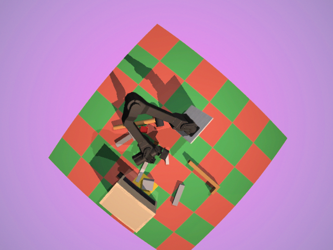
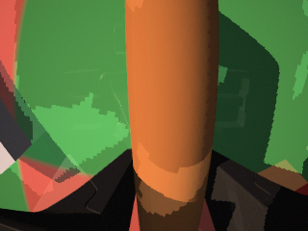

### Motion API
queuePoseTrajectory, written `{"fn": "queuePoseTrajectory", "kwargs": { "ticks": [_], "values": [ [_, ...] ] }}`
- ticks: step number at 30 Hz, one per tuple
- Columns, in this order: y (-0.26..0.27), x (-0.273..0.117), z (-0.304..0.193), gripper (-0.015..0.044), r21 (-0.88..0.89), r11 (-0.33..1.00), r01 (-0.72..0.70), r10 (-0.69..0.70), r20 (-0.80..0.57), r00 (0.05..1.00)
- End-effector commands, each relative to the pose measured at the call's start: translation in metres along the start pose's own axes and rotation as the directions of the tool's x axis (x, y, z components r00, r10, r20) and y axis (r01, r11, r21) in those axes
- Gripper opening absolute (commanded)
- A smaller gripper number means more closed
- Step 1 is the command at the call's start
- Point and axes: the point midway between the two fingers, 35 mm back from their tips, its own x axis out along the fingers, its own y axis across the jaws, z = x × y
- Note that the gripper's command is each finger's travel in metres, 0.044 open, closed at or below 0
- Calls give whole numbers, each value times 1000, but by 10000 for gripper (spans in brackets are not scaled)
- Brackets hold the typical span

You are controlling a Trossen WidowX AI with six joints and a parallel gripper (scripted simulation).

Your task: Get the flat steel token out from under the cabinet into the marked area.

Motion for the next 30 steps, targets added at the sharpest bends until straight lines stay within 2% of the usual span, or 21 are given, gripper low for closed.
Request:
{"fn": "queuePoseTrajectory", "kwargs": {
  "ticks": [1,2,6,30],
  "values": [
    [-1,0,0,111,4,1000,3,-3,-1,1000],
    [-1,0,0,104,4,1000,3,-3,-1,1000],
    [-1,0,0,0,4,1000,3,-3,-1,1000],
    [1,0,24,0,9,1000,-1,1,0,1000]
  ]
}}
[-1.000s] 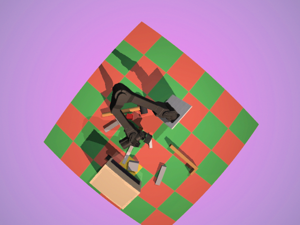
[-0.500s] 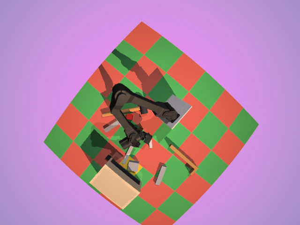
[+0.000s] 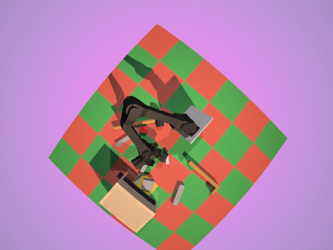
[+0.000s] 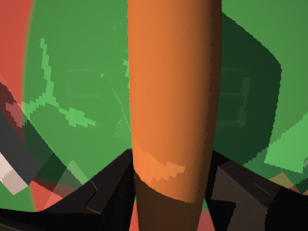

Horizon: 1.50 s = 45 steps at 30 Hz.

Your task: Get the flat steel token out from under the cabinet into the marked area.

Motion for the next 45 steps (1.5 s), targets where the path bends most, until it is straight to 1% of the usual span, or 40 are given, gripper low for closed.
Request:
{"fn": "queuePoseTrajectory", "kwargs": {
  "ticks": [1,45],
  "values": [
    [-2,0,9,0,10,1000,3,-3,6,1000],
    [2,-1,59,0,13,1000,2,-2,8,1000]
  ]
}}
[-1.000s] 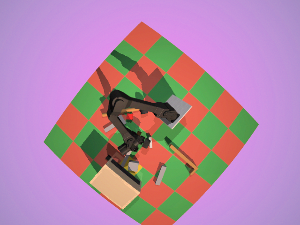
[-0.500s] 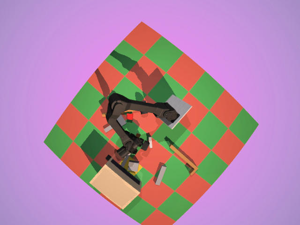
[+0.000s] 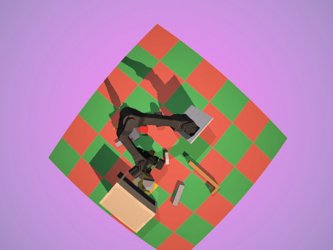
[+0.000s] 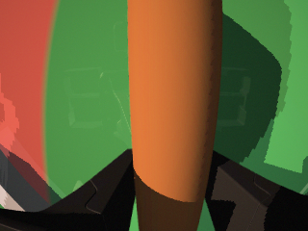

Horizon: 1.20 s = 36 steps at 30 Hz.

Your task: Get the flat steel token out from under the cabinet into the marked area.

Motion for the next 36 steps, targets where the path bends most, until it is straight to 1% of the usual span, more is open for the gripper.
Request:
{"fn": "queuePoseTrajectory", "kwargs": {
  "ticks": [1,36],
  "values": [
    [-1,0,10,0,13,1000,1,-1,10,1000],
    [0,-1,47,0,15,1000,1,-1,12,1000]
  ]
}}
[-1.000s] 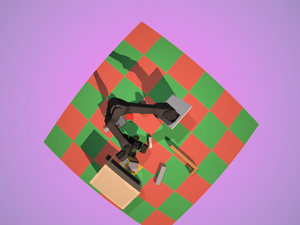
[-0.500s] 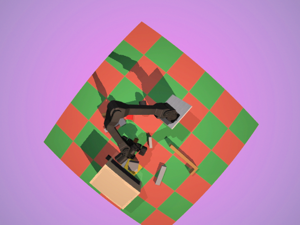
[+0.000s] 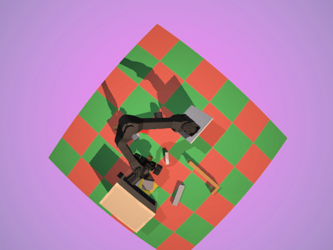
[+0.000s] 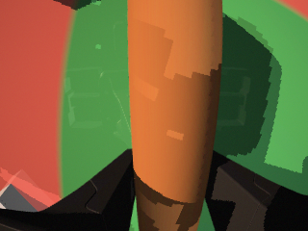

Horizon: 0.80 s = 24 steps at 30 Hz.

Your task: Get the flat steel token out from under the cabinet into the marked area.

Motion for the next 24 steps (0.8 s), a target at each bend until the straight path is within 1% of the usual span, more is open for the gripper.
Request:
{"fn": "queuePoseTrajectory", "kwargs": {
  "ticks": [1,24],
  "values": [
    [-2,0,10,0,14,1000,1,-1,11,1000],
    [-1,-1,32,0,15,1000,1,-1,12,1000]
  ]
}}
